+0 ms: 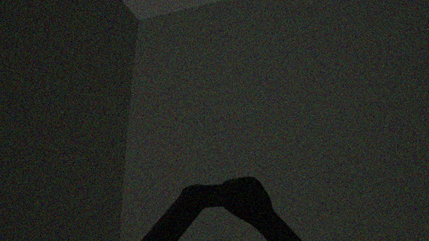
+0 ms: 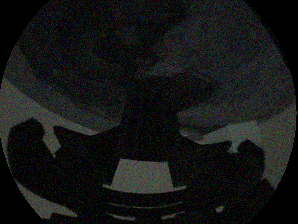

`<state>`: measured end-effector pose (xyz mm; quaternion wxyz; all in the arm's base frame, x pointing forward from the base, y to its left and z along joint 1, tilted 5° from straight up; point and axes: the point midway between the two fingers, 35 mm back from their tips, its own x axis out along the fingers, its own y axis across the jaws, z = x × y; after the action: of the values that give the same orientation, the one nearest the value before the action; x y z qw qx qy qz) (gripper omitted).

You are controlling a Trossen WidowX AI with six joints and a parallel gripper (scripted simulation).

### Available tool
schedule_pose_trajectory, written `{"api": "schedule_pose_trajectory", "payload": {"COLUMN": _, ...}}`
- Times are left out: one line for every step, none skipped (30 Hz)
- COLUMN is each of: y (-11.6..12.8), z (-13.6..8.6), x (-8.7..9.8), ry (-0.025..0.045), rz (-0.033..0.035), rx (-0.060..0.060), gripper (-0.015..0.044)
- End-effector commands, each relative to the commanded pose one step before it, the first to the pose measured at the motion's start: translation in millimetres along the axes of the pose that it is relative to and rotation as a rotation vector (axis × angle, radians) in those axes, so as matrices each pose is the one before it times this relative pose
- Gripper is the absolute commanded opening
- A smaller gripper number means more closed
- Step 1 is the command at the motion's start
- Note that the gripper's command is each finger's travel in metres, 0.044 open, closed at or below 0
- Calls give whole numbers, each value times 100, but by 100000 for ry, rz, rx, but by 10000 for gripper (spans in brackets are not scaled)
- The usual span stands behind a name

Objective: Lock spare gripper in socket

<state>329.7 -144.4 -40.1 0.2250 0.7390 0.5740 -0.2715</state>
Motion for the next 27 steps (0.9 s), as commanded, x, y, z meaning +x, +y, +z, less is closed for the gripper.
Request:
{"api": "schedule_pose_trajectory", "payload": {"y": -37, "z": -78, "x": 41, "ry": 442, "rz": 169, "rx": 557, "gripper": 144}}
{"api": "schedule_pose_trajectory", "payload": {"y": 11, "z": -6, "x": 6, "ry": 1, "rz": 1, "rx": -1, "gripper": 138}}
{"api": "schedule_pose_trajectory", "payload": {"y": 0, "z": 0, "x": 0, "ry": 0, "rz": 0, "rx": 0, "gripper": 131}}
{"api": "schedule_pose_trajectory", "payload": {"y": 0, "z": 0, "x": 0, "ry": 0, "rz": 0, "rx": 0, "gripper": 105}}
{"api": "schedule_pose_trajectory", "payload": {"y": 16, "z": -72, "x": -84, "ry": -2, "rz": 1, "rx": -1, "gripper": 78}}
{"api": "schedule_pose_trajectory", "payload": {"y": 32, "z": -148, "x": -171, "ry": -4, "rz": 2, "rx": -2, "gripper": 52}}
{"api": "schedule_pose_trajectory", "payload": {"y": 44, "z": -212, "x": -244, "ry": -5, "rz": 3, "rx": -3, "gripper": 26}}
{"api": "schedule_pose_trajectory", "payload": {"y": 54, "z": -280, "x": -319, "ry": -6, "rz": 4, "rx": -4, "gripper": 0}}
{"api": "schedule_pose_trajectory", "payload": {"y": 61, "z": -352, "x": -396, "ry": -7, "rz": 4, "rx": -4, "gripper": 0}}
{"api": "schedule_pose_trajectory", "payload": {"y": 64, "z": -424, "x": -471, "ry": -8, "rz": 4, "rx": -5, "gripper": 0}}
{"api": "schedule_pose_trajectory", "payload": {"y": 59, "z": -470, "x": -514, "ry": -8, "rz": 4, "rx": -4, "gripper": 0}}
{"api": "schedule_pose_trajectory", "payload": {"y": 48, "z": -487, "x": -522, "ry": -8, "rz": 3, "rx": -3, "gripper": 0}}
{"api": "schedule_pose_trajectory", "payload": {"y": 36, "z": -494, "x": -521, "ry": -7, "rz": 2, "rx": -3, "gripper": 0}}
{"api": "schedule_pose_trajectory", "payload": {"y": 24, "z": -501, "x": -519, "ry": -7, "rz": 2, "rx": -2, "gripper": 0}}
{"api": "schedule_pose_trajectory", "payload": {"y": 11, "z": -507, "x": -516, "ry": -6, "rz": 1, "rx": -1, "gripper": 0}}
{"api": "schedule_pose_trajectory", "payload": {"y": -1, "z": -513, "x": -513, "ry": -5, "rz": 0, "rx": 0, "gripper": 0}}
{"api": "schedule_pose_trajectory", "payload": {"y": -13, "z": -519, "x": -510, "ry": -4, "rz": -1, "rx": 1, "gripper": 0}}
{"api": "schedule_pose_trajectory", "payload": {"y": -26, "z": -525, "x": -507, "ry": -3, "rz": -2, "rx": 2, "gripper": 0}}
{"api": "schedule_pose_trajectory", "payload": {"y": -38, "z": -530, "x": -503, "ry": -3, "rz": -2, "rx": 2, "gripper": 0}}
{"api": "schedule_pose_trajectory", "payload": {"y": -51, "z": -536, "x": -499, "ry": -2, "rz": -3, "rx": 3, "gripper": 0}}
{"api": "schedule_pose_trajectory", "payload": {"y": -64, "z": -541, "x": -495, "ry": -1, "rz": -4, "rx": 4, "gripper": 0}}
{"api": "schedule_pose_trajectory", "payload": {"y": -76, "z": -546, "x": -491, "ry": 0, "rz": -5, "rx": 5, "gripper": 0}}
{"api": "schedule_pose_trajectory", "payload": {"y": -72, "z": -450, "x": -398, "ry": 0, "rz": -5, "rx": 5, "gripper": 0}}
{"api": "schedule_pose_trajectory", "payload": {"y": -47, "z": -273, "x": -239, "ry": 0, "rz": -3, "rx": 3, "gripper": 0}}
{"api": "schedule_pose_trajectory", "payload": {"y": -16, "z": -91, "x": -79, "ry": 0, "rz": -1, "rx": 1, "gripper": 0}}
{"api": "schedule_pose_trajectory", "payload": {"y": 0, "z": 0, "x": 0, "ry": 0, "rz": 0, "rx": 0, "gripper": 0}}
{"api": "schedule_pose_trajectory", "payload": {"y": 0, "z": 0, "x": 0, "ry": 0, "rz": 0, "rx": 0, "gripper": 0}}
